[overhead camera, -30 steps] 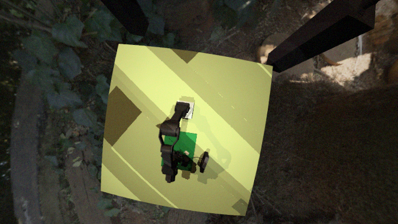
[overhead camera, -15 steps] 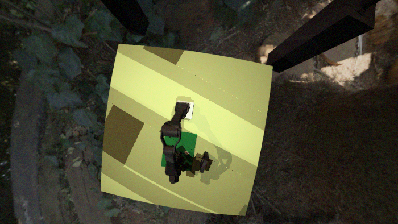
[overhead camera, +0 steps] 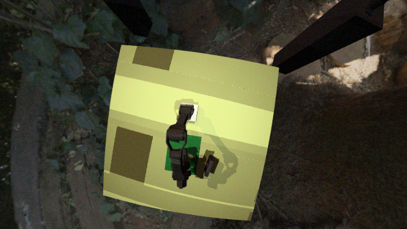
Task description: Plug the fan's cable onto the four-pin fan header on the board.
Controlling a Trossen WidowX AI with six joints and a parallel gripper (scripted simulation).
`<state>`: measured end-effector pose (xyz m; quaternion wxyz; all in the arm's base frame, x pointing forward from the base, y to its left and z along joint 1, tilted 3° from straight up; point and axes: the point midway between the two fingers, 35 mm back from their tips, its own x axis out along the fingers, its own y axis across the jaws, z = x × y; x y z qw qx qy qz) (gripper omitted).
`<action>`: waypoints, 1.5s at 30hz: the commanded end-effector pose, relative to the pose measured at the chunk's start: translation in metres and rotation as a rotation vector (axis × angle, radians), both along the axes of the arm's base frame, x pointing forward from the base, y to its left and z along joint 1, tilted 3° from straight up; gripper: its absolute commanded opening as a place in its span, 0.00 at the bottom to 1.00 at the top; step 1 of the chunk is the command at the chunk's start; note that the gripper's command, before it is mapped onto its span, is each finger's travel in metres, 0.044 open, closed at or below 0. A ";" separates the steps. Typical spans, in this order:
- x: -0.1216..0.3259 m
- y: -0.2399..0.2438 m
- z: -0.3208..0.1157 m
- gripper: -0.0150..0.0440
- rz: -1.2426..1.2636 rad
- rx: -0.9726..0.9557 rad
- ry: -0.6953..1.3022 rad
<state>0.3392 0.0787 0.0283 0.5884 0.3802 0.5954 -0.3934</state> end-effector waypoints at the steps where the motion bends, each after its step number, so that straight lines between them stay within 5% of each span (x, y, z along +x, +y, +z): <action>1: 0.000 0.007 0.001 0.25 -0.158 0.003 -0.004; 19: -0.003 0.029 0.001 0.25 -0.774 -0.006 -0.006; 45: -0.003 0.030 -0.020 0.25 -0.797 -0.007 -0.006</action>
